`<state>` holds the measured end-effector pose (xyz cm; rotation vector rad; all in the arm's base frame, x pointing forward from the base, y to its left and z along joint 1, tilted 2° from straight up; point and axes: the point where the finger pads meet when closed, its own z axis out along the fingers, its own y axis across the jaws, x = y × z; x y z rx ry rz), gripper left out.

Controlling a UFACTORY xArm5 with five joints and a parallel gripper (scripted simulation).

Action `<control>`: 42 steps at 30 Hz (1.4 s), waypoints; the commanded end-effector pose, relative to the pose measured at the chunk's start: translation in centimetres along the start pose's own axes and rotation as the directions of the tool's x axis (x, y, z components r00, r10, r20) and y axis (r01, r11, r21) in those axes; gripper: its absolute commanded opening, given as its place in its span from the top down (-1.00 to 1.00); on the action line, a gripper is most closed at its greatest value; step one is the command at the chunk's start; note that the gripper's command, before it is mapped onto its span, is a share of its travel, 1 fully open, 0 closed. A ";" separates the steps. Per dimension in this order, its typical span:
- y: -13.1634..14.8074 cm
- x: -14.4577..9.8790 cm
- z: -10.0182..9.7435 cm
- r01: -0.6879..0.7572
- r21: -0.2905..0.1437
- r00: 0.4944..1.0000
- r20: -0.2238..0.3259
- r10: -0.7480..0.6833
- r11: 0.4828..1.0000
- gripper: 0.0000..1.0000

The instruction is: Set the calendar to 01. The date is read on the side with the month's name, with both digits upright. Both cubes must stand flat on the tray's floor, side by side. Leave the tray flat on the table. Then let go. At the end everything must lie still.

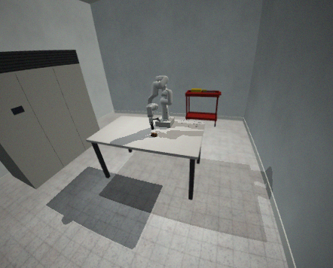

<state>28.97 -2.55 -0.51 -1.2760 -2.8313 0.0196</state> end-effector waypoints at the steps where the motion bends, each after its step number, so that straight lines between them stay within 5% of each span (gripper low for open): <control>1: 0.1 -0.1 -0.1 0.000 -0.002 1.000 0.002 0.000 1.000 -1.00; 27: 0.1 -0.1 -0.1 0.000 -0.002 1.000 0.002 0.000 1.000 -1.00; 42: 3.3 0.8 0.0 0.000 0.001 1.000 0.004 0.000 1.000 -1.00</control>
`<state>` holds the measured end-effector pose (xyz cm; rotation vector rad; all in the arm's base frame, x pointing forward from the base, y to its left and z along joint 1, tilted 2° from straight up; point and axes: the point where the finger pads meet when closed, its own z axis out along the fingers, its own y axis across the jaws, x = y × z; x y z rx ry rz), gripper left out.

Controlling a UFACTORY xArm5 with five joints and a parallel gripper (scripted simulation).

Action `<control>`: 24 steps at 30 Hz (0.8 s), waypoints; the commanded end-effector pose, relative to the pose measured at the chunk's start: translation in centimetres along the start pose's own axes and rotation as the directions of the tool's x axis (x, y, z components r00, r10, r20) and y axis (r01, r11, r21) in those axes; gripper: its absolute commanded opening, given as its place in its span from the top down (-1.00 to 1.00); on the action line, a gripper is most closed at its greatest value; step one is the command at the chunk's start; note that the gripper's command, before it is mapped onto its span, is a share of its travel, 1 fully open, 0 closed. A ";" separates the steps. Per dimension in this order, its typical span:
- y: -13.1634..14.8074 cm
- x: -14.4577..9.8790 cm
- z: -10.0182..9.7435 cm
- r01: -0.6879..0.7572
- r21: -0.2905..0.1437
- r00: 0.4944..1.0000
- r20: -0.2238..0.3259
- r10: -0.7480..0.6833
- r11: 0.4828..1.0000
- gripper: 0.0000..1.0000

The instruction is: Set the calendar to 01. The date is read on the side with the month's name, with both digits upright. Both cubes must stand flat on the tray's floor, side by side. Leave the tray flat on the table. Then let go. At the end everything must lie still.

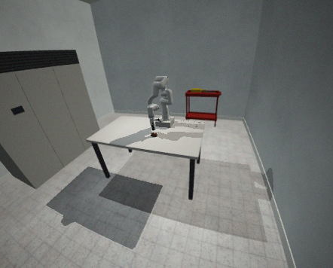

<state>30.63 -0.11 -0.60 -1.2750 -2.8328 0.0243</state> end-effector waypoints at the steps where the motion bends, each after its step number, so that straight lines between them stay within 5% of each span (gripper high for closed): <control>1: 0.8 0.1 0.0 -0.001 -0.001 1.000 0.002 0.001 1.000 -1.00; 24: 5.8 1.1 0.1 -0.001 0.003 1.000 0.004 0.001 1.000 -1.00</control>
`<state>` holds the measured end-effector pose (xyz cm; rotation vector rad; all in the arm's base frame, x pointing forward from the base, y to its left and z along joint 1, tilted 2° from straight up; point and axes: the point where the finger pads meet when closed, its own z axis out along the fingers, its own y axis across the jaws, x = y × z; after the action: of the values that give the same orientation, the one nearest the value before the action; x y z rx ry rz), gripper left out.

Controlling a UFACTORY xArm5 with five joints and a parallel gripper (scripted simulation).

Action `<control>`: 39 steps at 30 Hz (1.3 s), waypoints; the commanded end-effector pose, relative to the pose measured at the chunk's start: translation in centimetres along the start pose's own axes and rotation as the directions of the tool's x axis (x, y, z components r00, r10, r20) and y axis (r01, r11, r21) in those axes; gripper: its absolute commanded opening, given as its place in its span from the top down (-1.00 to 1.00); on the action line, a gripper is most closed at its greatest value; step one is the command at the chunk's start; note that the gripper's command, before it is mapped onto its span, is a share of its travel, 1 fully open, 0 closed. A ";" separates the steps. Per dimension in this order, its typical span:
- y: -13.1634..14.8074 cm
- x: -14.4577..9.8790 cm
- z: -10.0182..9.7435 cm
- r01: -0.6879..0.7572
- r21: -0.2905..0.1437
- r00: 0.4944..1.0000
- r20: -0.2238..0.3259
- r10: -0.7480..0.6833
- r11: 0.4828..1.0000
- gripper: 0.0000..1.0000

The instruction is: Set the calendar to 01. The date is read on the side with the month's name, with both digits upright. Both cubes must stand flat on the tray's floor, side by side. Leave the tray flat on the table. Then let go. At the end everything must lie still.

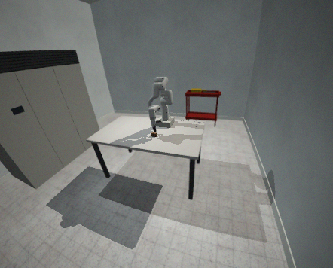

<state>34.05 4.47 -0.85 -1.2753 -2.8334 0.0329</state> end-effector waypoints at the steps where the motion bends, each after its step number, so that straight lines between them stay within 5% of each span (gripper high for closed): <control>1: 0.3 0.0 -0.1 -0.001 -0.002 1.000 0.001 0.001 1.000 -1.00; 31: 8.3 1.6 0.1 -0.001 0.002 1.000 0.005 0.001 1.000 -1.00; 39: 8.7 1.7 0.1 -0.001 0.002 1.000 0.006 0.001 1.000 -1.00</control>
<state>39.25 11.39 -1.26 -1.2767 -2.8346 0.0431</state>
